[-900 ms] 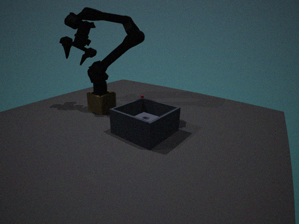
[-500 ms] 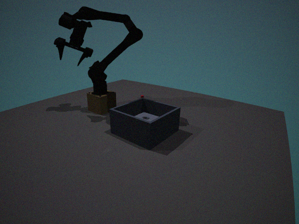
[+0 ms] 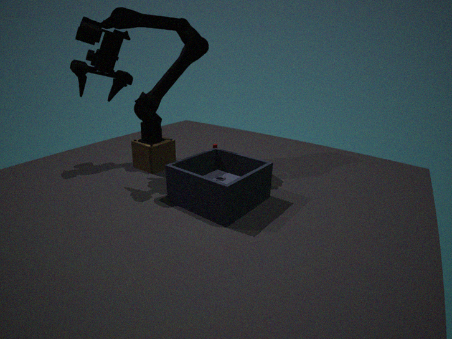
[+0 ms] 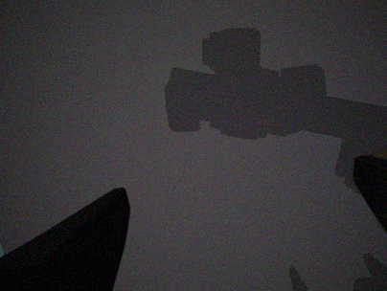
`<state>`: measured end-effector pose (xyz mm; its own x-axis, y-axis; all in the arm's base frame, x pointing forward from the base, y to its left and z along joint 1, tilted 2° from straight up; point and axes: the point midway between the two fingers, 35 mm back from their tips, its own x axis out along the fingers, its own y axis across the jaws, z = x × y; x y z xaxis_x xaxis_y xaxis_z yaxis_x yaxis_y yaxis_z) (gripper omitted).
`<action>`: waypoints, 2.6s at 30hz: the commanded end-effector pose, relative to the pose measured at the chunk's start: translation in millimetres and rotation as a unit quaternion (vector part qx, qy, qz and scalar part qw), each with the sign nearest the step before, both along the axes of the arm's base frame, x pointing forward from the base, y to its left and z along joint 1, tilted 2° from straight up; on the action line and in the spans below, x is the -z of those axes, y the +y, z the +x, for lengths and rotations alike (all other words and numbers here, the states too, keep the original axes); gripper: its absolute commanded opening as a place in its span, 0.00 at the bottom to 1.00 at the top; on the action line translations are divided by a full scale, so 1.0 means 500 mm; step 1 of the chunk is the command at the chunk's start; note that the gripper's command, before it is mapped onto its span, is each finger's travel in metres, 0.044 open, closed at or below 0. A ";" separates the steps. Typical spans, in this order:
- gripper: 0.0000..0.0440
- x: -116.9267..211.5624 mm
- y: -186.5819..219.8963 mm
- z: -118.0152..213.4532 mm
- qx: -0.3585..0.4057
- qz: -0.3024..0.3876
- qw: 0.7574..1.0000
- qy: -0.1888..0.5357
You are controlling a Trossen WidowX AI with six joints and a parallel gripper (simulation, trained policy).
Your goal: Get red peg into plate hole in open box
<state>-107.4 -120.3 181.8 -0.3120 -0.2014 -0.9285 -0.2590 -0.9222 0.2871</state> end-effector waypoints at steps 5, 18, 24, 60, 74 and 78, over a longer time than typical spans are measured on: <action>1.00 -0.003 -0.051 0.040 -0.128 0.028 0.991 0.015; 1.00 -0.002 -0.118 0.144 -0.342 0.069 0.936 0.041; 1.00 -0.002 -0.137 0.203 -0.435 0.084 0.895 0.056; 1.00 0.021 0.039 0.607 -0.853 0.138 0.488 0.121; 1.00 0.060 0.223 0.650 -0.904 0.191 0.359 0.135; 1.00 0.075 0.272 0.642 -0.907 0.211 0.334 0.143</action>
<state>216.9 0.0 148.6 -0.0940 -0.1767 -0.9798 0.8367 0.5193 -0.1739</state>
